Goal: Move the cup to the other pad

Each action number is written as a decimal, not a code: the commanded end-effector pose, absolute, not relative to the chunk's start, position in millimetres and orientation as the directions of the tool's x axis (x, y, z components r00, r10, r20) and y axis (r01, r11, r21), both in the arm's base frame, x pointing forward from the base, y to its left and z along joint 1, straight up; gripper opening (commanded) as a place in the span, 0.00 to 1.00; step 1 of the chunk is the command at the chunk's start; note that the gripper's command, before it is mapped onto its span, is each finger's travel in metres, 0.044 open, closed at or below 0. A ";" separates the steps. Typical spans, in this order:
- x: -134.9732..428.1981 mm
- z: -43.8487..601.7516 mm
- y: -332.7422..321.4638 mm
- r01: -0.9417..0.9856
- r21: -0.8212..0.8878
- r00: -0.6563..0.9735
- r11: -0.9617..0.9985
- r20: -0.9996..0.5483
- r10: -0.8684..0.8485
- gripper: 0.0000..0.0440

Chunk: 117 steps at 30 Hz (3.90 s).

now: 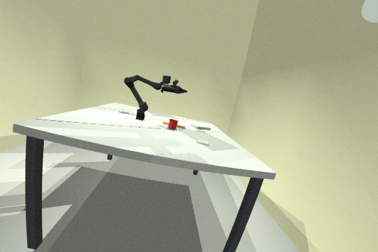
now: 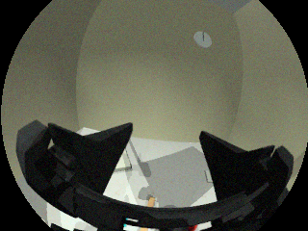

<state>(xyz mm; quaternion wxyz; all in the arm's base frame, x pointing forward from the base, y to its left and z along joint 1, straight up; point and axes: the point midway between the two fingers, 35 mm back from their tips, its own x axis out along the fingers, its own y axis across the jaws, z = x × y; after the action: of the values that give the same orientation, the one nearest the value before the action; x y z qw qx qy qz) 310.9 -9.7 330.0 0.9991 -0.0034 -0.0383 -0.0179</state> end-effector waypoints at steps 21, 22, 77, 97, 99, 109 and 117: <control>320.6 299.8 7.7 0.010 0.091 0.983 0.996 -0.184 0.006 0.18; 321.3 298.6 9.1 0.008 0.096 0.980 0.995 -0.198 0.011 0.19; 311.3 225.9 23.8 0.113 0.053 0.447 0.992 -0.894 -0.003 0.28; 297.2 195.6 -3.6 0.059 -0.053 0.163 0.997 -0.985 -0.062 0.27; 296.0 191.9 -7.2 0.053 -0.061 0.139 0.997 -0.988 -0.067 0.27; 291.7 172.2 -25.4 0.029 -0.085 0.039 0.996 -0.996 -0.086 0.29; 290.5 152.8 -40.3 0.011 -0.095 -0.003 0.995 -0.995 -0.095 0.33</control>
<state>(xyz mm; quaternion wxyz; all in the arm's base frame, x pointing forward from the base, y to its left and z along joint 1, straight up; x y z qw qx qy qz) 290.8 -35.8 158.1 0.7088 -0.0251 0.7039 -0.0384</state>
